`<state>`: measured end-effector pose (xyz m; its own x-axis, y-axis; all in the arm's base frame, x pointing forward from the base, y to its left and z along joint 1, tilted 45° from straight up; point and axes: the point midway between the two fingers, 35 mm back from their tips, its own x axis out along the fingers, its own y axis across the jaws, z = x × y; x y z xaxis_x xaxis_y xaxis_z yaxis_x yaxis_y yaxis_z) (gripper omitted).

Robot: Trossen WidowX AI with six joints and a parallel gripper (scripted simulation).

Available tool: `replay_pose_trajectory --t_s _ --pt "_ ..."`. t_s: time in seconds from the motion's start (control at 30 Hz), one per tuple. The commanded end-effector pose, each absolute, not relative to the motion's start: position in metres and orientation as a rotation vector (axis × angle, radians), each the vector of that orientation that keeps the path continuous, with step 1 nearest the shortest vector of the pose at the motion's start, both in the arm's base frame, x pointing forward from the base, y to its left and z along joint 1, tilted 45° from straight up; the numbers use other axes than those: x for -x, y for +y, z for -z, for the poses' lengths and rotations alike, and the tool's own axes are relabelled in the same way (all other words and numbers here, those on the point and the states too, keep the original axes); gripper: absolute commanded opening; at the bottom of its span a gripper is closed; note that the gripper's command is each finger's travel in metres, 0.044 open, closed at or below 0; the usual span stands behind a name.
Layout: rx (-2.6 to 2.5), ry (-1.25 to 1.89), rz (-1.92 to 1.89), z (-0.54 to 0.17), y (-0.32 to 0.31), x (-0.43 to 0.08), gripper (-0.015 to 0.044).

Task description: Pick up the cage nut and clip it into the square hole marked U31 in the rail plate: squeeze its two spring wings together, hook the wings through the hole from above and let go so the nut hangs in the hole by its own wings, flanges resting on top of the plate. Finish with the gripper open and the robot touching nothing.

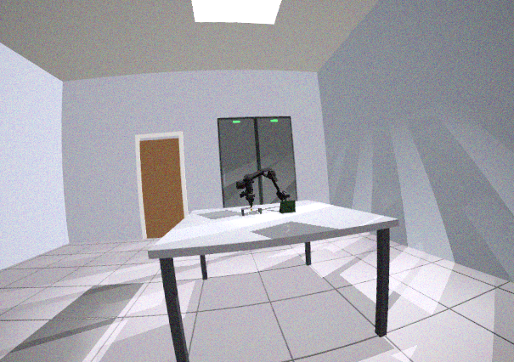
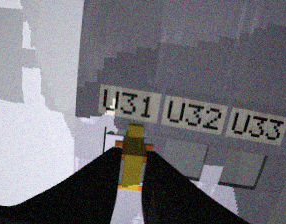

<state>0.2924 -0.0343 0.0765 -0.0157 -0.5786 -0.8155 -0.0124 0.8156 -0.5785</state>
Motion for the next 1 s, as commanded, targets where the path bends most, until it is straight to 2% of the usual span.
replay_pose_trajectory --t_s 0.0,0.97 --pt "0.506 1.532 0.495 -0.0760 -0.0338 -0.2922 0.0023" --pt "0.547 1.521 0.536 -0.0741 -0.0325 -0.2923 0.0023"
